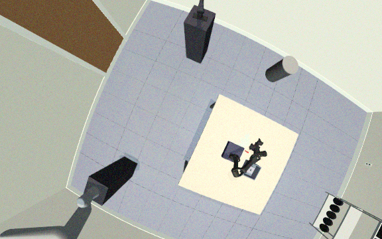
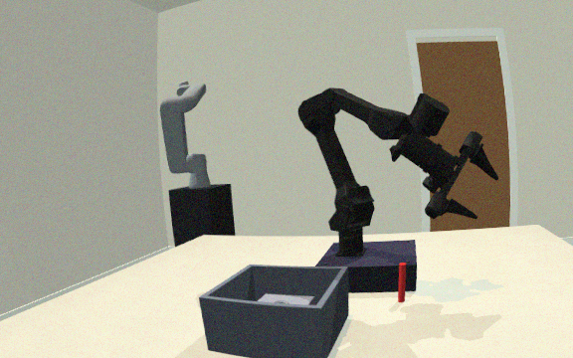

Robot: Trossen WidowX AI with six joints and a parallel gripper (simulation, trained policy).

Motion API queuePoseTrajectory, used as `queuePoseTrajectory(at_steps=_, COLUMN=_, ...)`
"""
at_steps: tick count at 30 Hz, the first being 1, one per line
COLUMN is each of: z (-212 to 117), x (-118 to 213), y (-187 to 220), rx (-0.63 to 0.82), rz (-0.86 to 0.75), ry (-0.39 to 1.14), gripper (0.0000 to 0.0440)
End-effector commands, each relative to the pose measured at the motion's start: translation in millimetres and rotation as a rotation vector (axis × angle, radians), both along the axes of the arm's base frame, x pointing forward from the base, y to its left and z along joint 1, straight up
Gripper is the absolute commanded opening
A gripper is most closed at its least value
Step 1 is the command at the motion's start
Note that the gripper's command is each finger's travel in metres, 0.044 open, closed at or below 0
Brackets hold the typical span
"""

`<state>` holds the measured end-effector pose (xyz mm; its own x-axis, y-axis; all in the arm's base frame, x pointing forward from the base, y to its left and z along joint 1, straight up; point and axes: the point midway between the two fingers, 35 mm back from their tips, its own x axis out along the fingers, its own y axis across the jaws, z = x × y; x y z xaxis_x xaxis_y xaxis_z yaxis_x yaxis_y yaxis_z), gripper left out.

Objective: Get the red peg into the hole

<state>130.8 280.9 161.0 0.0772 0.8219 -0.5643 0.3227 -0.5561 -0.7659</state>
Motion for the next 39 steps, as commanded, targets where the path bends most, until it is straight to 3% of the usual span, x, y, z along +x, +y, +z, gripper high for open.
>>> queuePoseTrajectory(at_steps=1, z=8, x=9, y=-5, rx=0.011, rz=-0.102, ry=0.049, gripper=0.044)
queuePoseTrajectory(at_steps=39, z=-5, x=52, y=-84, rx=0.075, rz=-1.168, ry=0.831, gripper=0.044)
